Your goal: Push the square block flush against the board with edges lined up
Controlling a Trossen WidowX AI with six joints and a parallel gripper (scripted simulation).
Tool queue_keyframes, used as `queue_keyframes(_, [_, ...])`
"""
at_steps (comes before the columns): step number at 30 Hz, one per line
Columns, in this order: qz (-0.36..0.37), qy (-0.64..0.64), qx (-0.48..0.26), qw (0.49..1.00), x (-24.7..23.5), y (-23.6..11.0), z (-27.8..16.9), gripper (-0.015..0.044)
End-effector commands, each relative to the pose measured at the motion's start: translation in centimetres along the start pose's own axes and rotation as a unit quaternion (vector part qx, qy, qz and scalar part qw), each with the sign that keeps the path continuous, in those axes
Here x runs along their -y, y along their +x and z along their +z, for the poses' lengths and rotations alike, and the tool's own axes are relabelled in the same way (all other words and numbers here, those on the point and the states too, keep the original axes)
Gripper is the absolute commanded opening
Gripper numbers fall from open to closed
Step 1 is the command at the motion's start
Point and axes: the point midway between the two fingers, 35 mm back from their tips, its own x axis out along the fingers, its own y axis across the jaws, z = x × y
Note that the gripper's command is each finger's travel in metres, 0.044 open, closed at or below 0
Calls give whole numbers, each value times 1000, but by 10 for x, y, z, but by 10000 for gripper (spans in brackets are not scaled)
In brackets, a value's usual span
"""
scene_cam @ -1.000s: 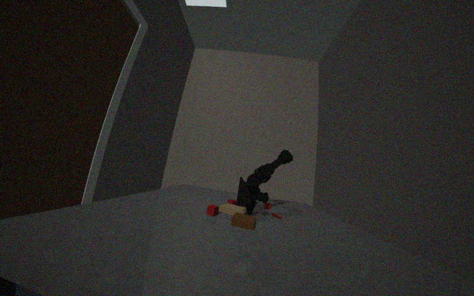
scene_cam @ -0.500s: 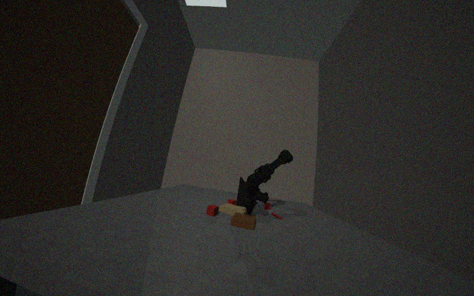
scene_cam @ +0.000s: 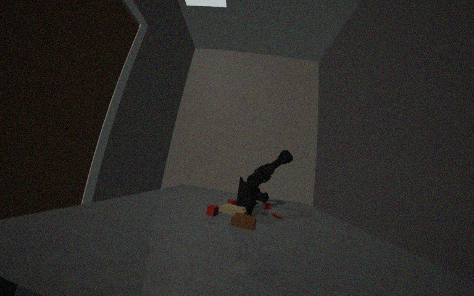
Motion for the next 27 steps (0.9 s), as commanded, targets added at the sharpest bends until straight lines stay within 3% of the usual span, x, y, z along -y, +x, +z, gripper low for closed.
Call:
queue_keyframes(1, [2,0,-4,1000,-1,1,-2,0])
queue_keyframes(27, [2,0,-4,1000,0,1,31,0])
